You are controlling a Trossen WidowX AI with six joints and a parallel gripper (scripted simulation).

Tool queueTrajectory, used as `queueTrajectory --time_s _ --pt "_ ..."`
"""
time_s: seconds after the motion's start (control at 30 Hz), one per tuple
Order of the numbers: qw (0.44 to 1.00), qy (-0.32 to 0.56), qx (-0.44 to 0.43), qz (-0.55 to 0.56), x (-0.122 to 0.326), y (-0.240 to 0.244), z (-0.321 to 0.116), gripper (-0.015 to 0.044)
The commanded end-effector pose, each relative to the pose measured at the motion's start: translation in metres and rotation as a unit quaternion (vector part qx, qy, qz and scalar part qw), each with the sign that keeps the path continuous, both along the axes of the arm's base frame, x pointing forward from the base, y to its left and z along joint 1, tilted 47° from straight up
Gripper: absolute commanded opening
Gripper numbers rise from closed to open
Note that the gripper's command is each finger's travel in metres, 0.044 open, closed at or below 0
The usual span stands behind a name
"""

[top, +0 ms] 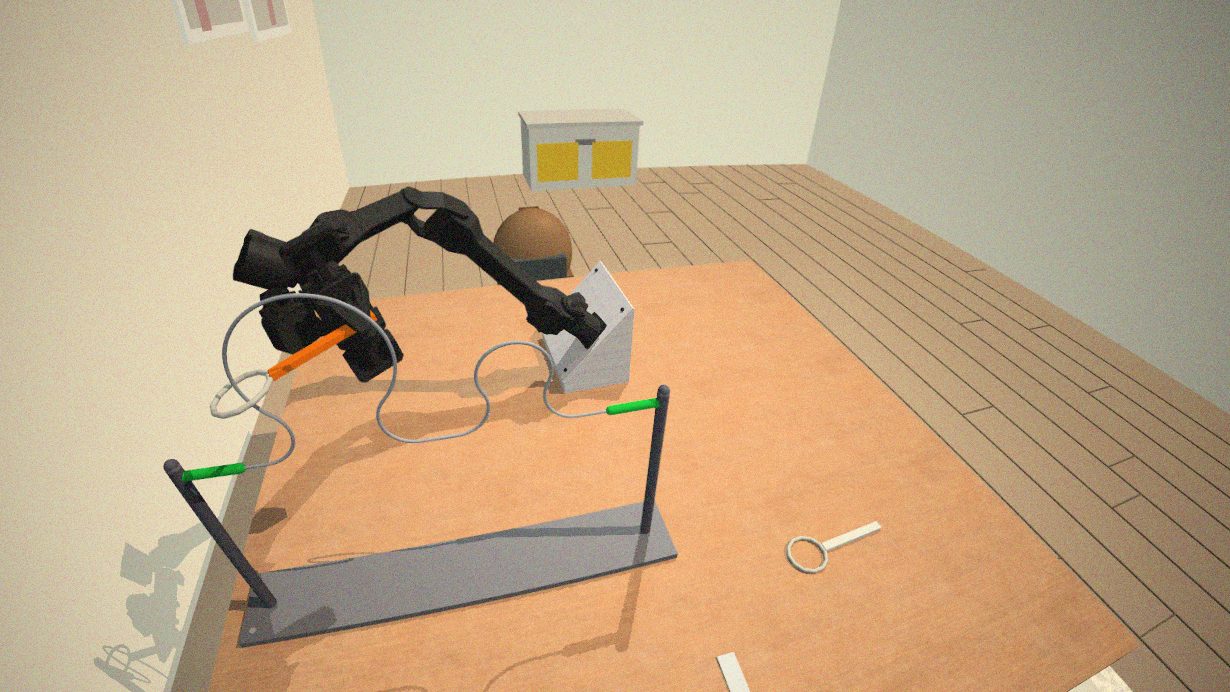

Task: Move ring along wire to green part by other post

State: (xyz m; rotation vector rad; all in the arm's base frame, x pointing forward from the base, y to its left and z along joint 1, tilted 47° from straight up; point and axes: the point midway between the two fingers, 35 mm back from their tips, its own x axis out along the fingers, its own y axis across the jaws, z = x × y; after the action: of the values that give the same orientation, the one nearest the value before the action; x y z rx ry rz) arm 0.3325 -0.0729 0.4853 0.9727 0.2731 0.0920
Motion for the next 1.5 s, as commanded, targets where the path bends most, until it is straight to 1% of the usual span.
queueTrajectory --time_s 0.0,0.73,1.47 --pt "1.000 0.002 -0.029 -0.002 0.000 -0.001 0.000 -0.0150" --pt "0.986 0.027 -0.165 -0.010 -0.001 -0.009 -0.008 -0.0150" --pt "0.953 0.051 -0.297 -0.020 -0.002 -0.019 -0.013 -0.0150"
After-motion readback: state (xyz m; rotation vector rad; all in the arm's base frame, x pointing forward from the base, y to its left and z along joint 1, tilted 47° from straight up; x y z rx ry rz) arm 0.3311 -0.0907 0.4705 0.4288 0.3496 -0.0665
